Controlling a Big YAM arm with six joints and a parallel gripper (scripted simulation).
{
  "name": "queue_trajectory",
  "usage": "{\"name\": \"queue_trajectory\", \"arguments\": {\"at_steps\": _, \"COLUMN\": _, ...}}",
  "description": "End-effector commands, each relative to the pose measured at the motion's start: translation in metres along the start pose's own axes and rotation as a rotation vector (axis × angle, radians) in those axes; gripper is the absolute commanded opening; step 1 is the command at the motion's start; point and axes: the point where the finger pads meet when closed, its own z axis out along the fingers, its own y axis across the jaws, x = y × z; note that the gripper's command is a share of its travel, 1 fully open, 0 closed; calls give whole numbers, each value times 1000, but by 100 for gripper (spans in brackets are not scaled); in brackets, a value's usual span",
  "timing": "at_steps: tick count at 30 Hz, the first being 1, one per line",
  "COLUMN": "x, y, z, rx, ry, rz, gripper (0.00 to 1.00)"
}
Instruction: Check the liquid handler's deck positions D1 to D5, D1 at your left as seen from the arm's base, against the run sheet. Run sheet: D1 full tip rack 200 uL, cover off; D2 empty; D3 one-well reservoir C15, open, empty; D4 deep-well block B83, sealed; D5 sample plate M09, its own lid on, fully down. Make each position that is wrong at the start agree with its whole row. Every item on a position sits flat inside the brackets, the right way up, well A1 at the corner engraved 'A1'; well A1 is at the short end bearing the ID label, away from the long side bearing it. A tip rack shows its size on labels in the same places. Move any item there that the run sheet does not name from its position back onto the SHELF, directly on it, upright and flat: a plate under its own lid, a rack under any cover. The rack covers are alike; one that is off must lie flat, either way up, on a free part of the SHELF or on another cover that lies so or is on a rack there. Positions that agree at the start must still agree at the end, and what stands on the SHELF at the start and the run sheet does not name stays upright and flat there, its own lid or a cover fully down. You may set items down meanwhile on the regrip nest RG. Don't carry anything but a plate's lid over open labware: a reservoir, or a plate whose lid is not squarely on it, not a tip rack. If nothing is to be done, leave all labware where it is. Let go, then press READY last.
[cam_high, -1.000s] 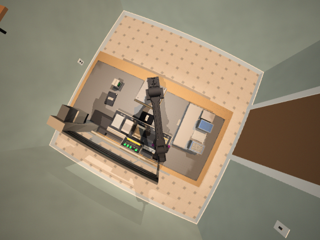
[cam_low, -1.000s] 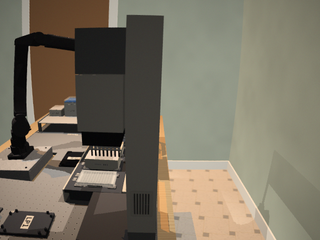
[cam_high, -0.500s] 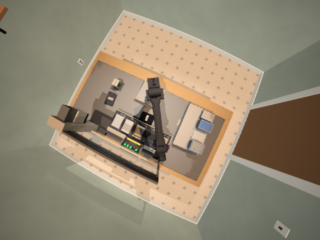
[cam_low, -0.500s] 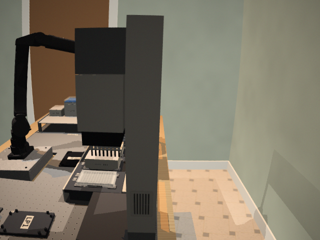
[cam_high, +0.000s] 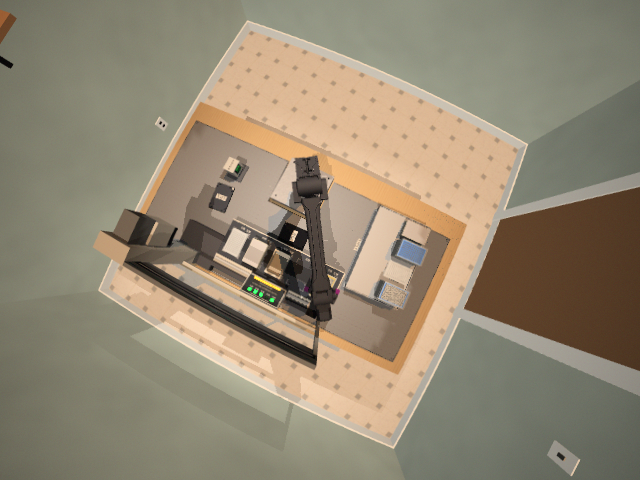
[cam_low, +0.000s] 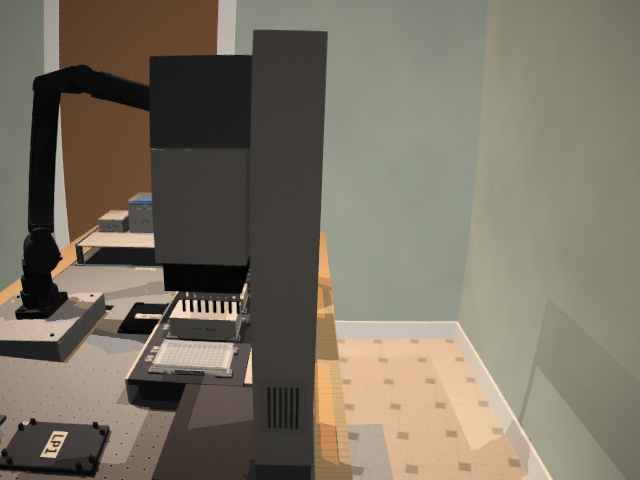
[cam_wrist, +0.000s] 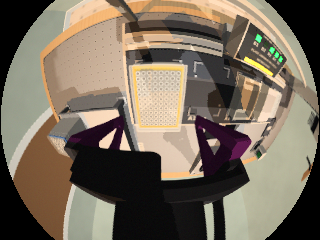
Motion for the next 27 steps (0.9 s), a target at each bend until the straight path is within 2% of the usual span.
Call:
{"name": "queue_trajectory", "arguments": {"at_steps": 1, "x": -1, "y": 10, "z": 8, "rx": -5, "ry": -11, "rz": -3, "gripper": 100}}
{"name": "queue_trajectory", "arguments": {"at_steps": 5, "x": -1, "y": 10, "z": 8, "rx": -7, "ry": -15, "rz": -3, "gripper": 100}}
{"name": "queue_trajectory", "arguments": {"at_steps": 27, "x": 0, "y": 10, "z": 44, "rx": -5, "ry": -10, "rz": -3, "gripper": 100}}
